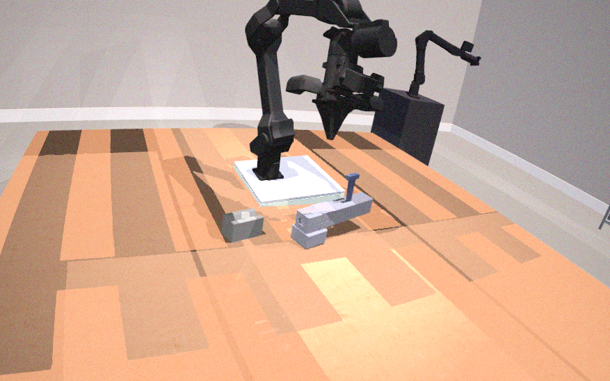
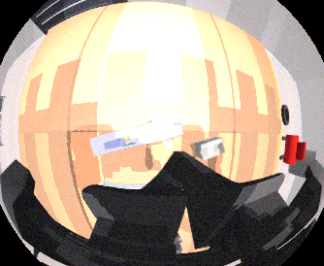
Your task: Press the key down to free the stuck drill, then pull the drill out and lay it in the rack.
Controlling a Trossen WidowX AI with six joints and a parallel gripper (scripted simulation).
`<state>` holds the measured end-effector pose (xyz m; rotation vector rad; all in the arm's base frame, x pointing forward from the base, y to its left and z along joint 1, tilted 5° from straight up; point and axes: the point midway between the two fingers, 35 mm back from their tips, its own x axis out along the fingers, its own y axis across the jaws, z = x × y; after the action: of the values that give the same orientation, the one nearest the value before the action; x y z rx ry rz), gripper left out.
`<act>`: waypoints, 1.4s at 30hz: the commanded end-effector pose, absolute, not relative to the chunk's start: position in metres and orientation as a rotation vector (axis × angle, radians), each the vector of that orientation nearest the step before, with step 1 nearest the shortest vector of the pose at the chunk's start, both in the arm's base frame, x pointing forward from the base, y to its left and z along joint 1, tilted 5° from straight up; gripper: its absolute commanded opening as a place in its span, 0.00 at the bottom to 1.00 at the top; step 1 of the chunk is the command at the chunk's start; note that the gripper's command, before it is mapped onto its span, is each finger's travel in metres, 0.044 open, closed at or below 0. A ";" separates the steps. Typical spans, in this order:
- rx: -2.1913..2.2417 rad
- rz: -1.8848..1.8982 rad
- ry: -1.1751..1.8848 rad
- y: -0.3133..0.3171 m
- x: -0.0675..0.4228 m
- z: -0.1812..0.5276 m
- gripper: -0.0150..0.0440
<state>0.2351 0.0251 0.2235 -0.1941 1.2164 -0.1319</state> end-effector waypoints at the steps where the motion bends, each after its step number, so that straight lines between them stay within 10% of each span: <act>1: -0.236 0.032 1.388 0.061 0.245 0.189 0.25; 42: -0.257 0.144 1.517 0.085 0.243 0.148 0.25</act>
<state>0.2448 0.0855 0.1497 -0.2560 1.5106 0.1404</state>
